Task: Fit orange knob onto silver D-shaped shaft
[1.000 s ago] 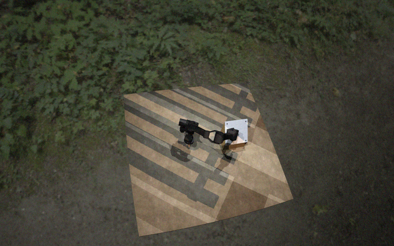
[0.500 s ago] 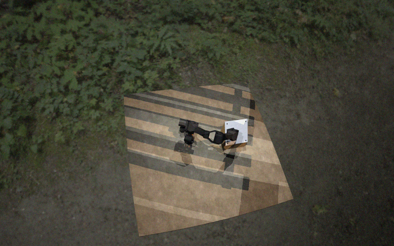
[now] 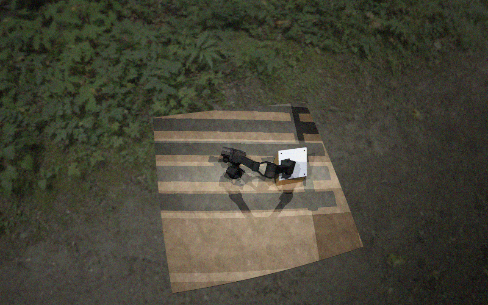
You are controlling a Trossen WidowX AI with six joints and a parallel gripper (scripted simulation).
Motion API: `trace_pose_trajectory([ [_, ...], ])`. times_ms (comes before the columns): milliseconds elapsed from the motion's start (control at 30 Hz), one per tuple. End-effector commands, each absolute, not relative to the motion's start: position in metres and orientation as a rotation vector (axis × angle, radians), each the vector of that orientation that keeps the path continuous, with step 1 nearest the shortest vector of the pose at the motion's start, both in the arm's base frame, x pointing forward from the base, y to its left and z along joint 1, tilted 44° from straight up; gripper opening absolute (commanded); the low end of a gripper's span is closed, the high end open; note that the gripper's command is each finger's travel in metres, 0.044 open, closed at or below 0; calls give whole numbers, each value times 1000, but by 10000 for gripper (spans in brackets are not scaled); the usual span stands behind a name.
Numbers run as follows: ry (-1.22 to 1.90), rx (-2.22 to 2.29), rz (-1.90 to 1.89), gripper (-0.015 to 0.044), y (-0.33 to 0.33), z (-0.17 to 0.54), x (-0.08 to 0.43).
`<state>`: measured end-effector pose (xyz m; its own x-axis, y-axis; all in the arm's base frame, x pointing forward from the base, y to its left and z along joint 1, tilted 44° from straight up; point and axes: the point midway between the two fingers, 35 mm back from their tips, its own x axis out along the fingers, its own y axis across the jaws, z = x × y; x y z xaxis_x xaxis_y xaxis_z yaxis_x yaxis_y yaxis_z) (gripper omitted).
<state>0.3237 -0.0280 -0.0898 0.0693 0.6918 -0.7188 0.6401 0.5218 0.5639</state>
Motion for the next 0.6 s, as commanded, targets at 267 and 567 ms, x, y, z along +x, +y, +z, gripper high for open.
trace_pose_trajectory([
  [267, 1621, 1187, 24, 0, -26, -92, 324],
  [567, 1621, 1187, 24, 0, -29, -89, 321],
])
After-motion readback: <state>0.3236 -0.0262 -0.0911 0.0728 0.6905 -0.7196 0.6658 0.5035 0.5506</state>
